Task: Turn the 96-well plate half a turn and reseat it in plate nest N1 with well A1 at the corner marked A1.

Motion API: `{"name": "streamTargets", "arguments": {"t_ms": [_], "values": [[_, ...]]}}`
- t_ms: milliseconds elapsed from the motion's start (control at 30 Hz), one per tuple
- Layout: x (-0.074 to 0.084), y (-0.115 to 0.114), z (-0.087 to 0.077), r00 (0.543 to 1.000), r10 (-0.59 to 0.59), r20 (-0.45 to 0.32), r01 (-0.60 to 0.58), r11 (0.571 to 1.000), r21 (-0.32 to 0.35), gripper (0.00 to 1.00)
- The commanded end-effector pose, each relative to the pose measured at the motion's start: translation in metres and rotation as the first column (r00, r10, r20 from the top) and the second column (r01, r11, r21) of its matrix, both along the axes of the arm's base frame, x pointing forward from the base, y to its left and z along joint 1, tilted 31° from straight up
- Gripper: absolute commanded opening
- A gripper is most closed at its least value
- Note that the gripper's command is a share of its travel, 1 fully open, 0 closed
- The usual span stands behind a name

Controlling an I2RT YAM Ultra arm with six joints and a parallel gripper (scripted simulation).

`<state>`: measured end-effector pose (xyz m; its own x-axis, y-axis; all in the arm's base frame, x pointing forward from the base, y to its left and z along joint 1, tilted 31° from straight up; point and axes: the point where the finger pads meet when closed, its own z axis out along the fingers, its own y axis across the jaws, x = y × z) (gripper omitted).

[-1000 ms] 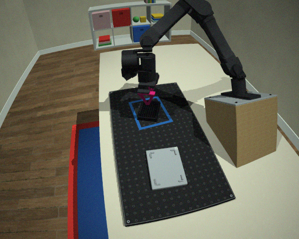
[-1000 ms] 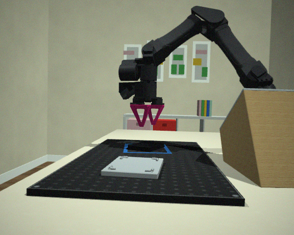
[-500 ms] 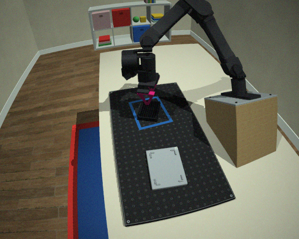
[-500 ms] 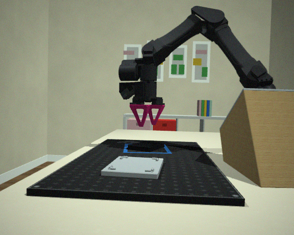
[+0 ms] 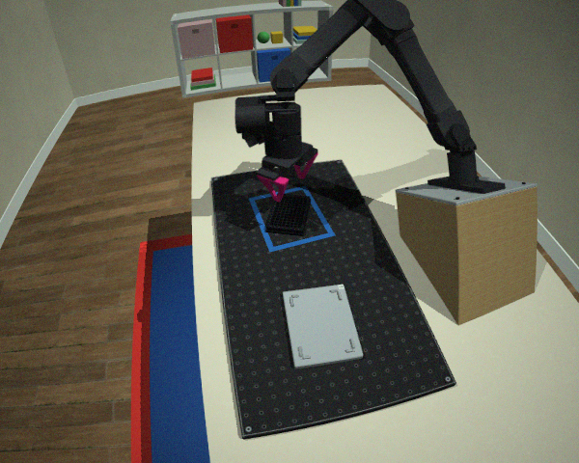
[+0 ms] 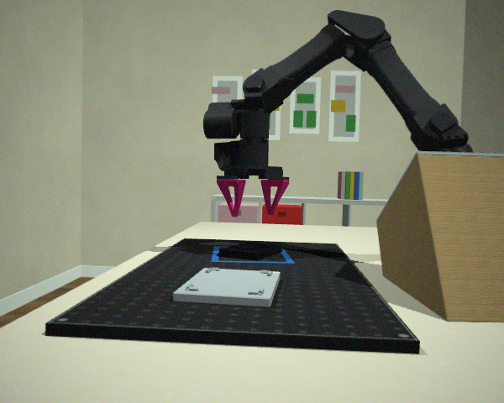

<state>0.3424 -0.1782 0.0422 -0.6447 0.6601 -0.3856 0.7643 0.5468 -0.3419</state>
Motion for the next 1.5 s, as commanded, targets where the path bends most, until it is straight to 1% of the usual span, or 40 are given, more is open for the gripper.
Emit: {"name": "streamTargets", "arguments": {"t_ms": [0,33,100,233,400,600,667,767,900,1133,1467], "values": [[0.0049,0.0033,0.0059,0.986,-0.129,0.103,0.129,0.992,0.001,1.0],[0.0049,0.0033,0.0059,0.98,-0.157,0.12,0.158,0.987,0.004,1.0],[0.0049,0.0033,0.0059,0.98,-0.157,0.12,0.158,0.987,0.004,1.0],[0.0049,0.0033,0.0059,0.945,-0.267,0.187,0.268,0.963,0.02,1.0],[0.0049,0.0033,0.0059,0.878,-0.397,0.265,0.399,0.916,0.049,1.0],[0.0049,0.0033,0.0059,0.766,-0.539,0.35,0.542,0.835,0.1,1.0],[0.0049,0.0033,0.0059,0.766,-0.539,0.35,0.542,0.835,0.1,1.0],[0.0049,0.0033,0.0059,0.698,-0.602,0.388,0.605,0.786,0.13,1.0],[0.0049,0.0033,0.0059,0.597,-0.676,0.432,0.68,0.712,0.175,1.0],[0.0049,0.0033,0.0058,0.395,-0.776,0.492,0.781,0.566,0.265,1.0],[0.0049,0.0034,0.0059,0.391,-0.777,0.492,0.782,0.563,0.266,1.0]]}}
